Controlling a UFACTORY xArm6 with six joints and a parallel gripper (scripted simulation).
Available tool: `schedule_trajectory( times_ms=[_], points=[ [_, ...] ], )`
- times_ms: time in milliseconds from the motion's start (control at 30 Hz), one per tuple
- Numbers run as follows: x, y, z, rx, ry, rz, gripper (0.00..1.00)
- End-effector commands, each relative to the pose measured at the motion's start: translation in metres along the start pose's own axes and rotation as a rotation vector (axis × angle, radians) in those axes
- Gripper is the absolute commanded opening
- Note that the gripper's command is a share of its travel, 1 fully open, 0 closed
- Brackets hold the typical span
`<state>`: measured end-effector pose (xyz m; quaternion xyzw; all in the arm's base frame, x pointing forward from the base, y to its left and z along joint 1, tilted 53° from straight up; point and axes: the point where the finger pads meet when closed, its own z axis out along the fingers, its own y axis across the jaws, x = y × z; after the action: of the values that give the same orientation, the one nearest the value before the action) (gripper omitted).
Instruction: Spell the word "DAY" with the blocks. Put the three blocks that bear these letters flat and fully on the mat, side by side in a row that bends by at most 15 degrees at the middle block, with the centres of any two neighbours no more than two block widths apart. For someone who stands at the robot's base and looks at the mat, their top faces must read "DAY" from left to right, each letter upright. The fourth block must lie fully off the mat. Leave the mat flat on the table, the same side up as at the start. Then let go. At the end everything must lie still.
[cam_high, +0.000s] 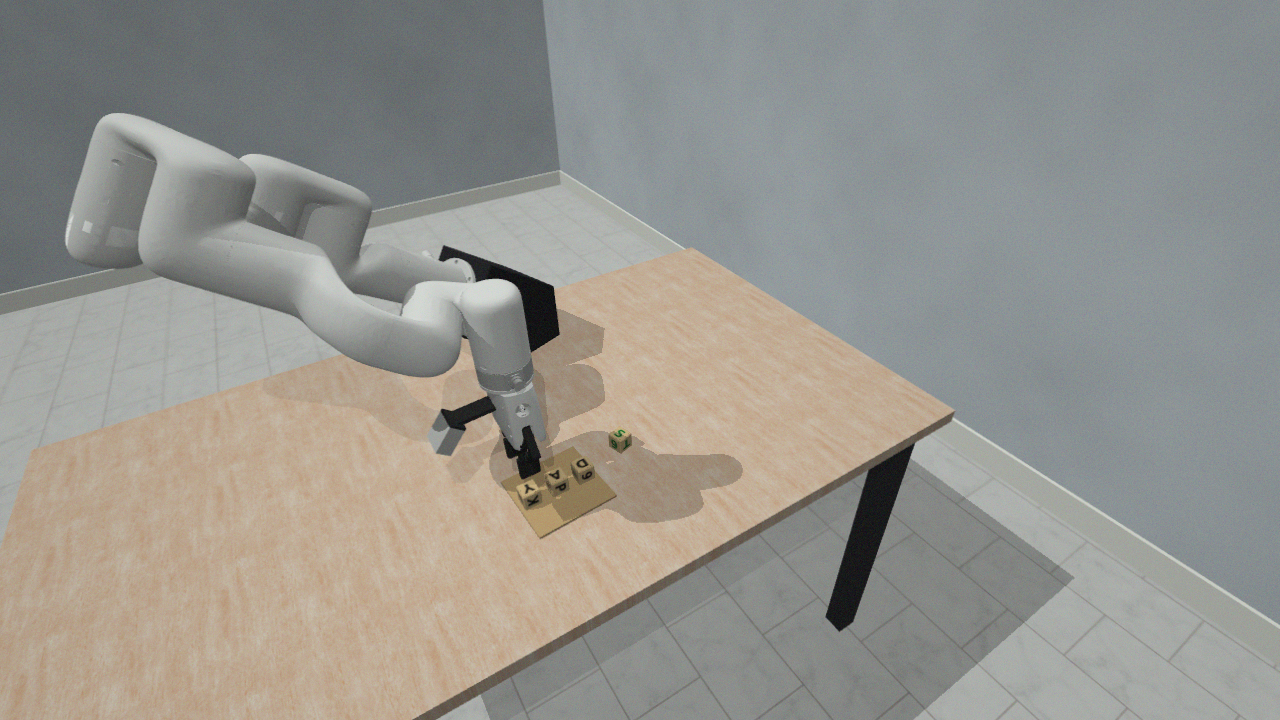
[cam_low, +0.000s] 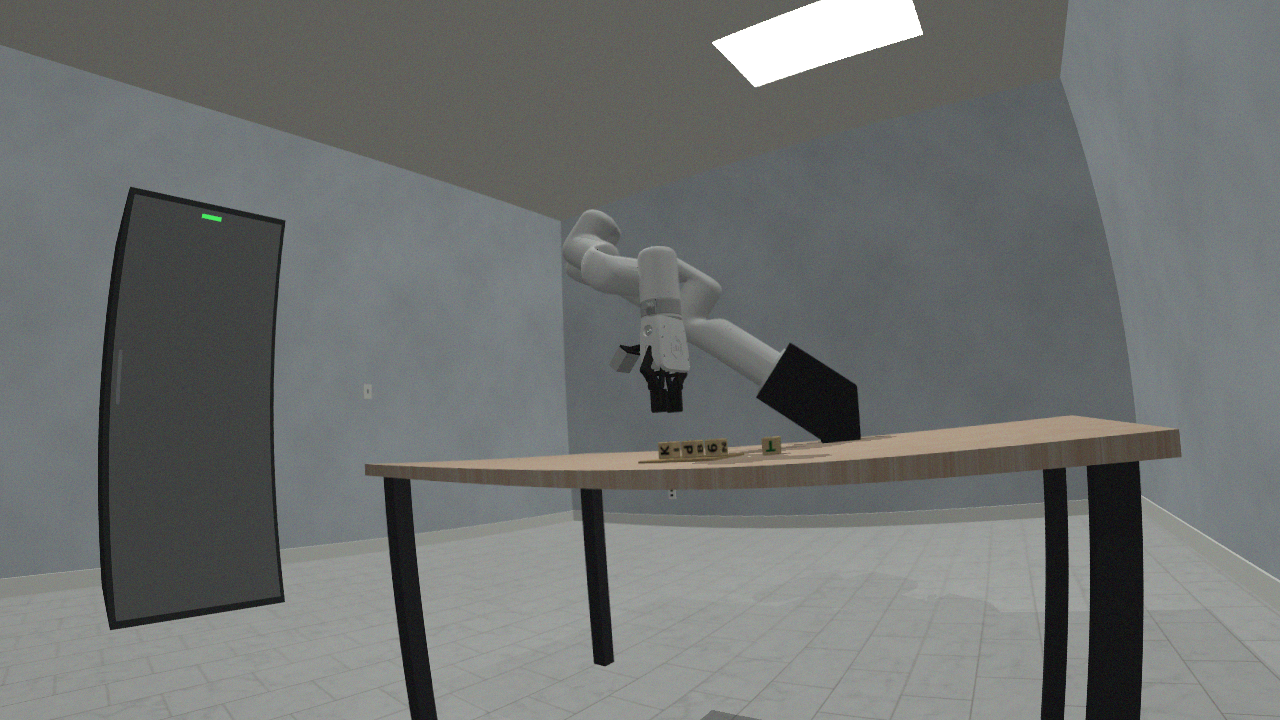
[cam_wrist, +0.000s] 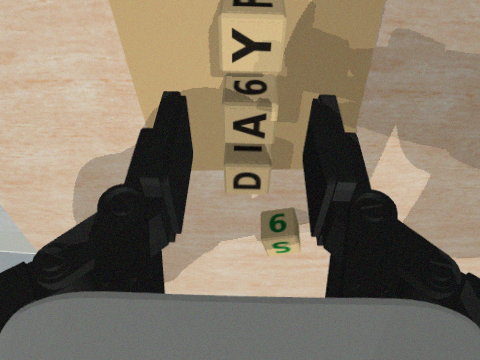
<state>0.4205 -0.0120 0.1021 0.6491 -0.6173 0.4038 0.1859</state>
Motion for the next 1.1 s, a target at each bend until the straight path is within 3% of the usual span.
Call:
schedule_trajectory(
  times_ms=[0, 100, 133, 867, 1067],
  points=[
    [0.000, 0.000, -0.009, 0.001, 0.000, 0.001, 0.47],
    [0.000, 0.000, -0.009, 0.001, 0.000, 0.001, 0.47],
    [0.000, 0.000, -0.009, 0.001, 0.000, 0.001, 1.00],
    [0.000, 0.000, -0.009, 0.001, 0.000, 0.001, 1.00],
    [0.000, 0.000, -0.022, 0.001, 0.000, 0.001, 1.00]
  ],
)
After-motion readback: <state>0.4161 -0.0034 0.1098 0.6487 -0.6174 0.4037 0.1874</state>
